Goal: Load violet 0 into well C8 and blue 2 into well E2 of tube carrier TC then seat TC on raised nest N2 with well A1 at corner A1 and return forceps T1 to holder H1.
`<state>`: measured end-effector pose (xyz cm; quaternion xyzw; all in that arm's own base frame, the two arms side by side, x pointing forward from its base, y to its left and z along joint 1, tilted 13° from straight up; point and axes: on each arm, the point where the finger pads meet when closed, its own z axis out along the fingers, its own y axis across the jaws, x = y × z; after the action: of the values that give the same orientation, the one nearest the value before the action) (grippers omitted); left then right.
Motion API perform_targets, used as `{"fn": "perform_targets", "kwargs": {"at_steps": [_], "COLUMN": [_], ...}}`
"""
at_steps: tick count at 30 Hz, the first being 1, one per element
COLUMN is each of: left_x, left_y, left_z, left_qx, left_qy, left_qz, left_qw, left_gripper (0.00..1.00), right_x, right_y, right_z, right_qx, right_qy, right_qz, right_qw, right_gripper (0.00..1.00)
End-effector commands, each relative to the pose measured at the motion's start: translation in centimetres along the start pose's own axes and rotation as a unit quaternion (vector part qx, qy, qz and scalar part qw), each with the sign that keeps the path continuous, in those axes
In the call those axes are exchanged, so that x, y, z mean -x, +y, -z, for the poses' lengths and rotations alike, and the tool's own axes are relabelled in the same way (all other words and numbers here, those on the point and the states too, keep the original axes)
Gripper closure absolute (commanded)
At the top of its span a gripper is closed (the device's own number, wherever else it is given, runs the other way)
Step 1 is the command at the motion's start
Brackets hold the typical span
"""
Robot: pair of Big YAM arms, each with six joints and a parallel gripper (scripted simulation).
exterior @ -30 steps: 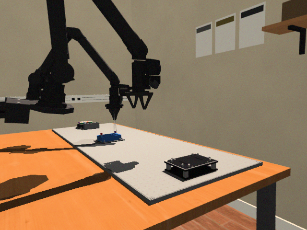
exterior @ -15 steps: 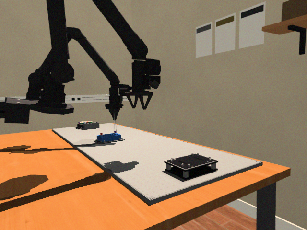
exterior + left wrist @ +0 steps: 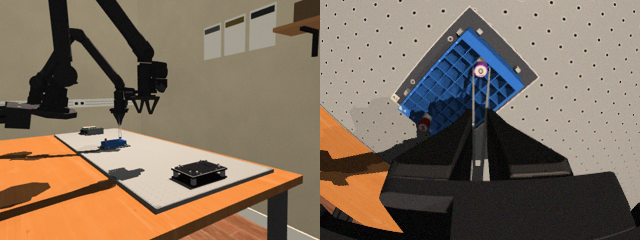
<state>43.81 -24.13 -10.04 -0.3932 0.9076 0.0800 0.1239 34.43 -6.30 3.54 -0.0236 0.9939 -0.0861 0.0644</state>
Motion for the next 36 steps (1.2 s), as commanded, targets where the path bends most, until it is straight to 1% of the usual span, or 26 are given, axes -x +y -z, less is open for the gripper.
{"fn": "perform_targets", "kwargs": {"at_steps": [1,4,7,10,11,13,14,15,19,24,27,30,31,33,35,36], "left_x": [0.4,0.1,0.4,0.3,0.1,0.1,-0.5,-0.6,0.0,-0.2,0.2,0.2,-0.4,-0.2,0.4,0.5], "left_y": [-2.3,-1.7,-1.8,-1.6,-1.3,-1.3,-0.5,-0.3,-0.4,0.1,-0.2,-0.1,0.4,0.3,-0.6,-0.6], "left_z": [2.5,1.5,2.7,2.8,2.2,2.2,0.8,0.8,2.6,2.1,3.1,3.1,1.4,2.3,3.6,3.8], "left_qx": [-0.026,-0.015,-0.024,-0.023,-0.017,-0.017,0.0,0.001,-0.014,-0.005,-0.014,-0.014,0.003,-0.004,-0.019,-0.02], "left_qy": [-0.001,0.002,0.003,0.004,0.005,0.005,0.008,0.009,0.008,0.011,0.01,0.01,0.013,0.013,0.011,0.011], "left_qz": [0.007,0.005,0.007,0.006,0.005,0.005,0.0,-0.001,0.003,0.001,0.004,0.004,-0.001,0.001,0.005,0.005], "left_qw": [1.0,1.0,1.0,1.0,1.0,1.0,1.0,1.0,1.0,1.0,1.0,1.0,1.0,1.0,1.0,1.0], "left_gripper": [0.89,0.89,0.89,0.89,0.89,0.89,0.89,0.89,0.89,0.89,0.89,0.89,0.89,0.89,0.89,0.89], "right_x": [3.3,3.3,3.3,3.3,3.3,3.3,3.3,3.3,3.3,3.3,3.3,3.3,3.3,3.3,3.3,3.3], "right_y": [-1.0,-1.0,-1.0,-1.0,-1.0,-1.0,-1.0,-1.0,-1.0,-1.0,-1.0,-1.0,-1.0,-1.0,-1.0,-1.0], "right_z": [1.9,1.9,1.9,1.9,1.9,1.9,1.9,1.9,1.9,1.9,1.9,1.9,1.9,1.9,1.9,1.9], "right_qx": [-0.007,-0.007,-0.007,-0.007,-0.007,-0.007,-0.007,-0.007,-0.007,-0.007,-0.007,-0.007,-0.007,-0.007,-0.007,-0.007], "right_qy": [-0.039,-0.039,-0.039,-0.039,-0.039,-0.039,-0.039,-0.039,-0.039,-0.039,-0.039,-0.039,-0.039,-0.039,-0.039,-0.039], "right_qz": [-0.016,-0.016,-0.016,-0.016,-0.016,-0.016,-0.016,-0.016,-0.016,-0.016,-0.016,-0.016,-0.016,-0.016,-0.016,-0.016], "right_qw": [0.999,0.999,0.999,0.999,0.999,0.999,0.999,0.999,0.999,0.999,0.999,0.999,0.999,0.999,0.999,0.999], "right_gripper": [0.0,0.0,0.0,0.0,0.0,0.0,0.0,0.0,0.0,0.0,0.0,0.0,0.0,0.0,0.0,0.0]}}
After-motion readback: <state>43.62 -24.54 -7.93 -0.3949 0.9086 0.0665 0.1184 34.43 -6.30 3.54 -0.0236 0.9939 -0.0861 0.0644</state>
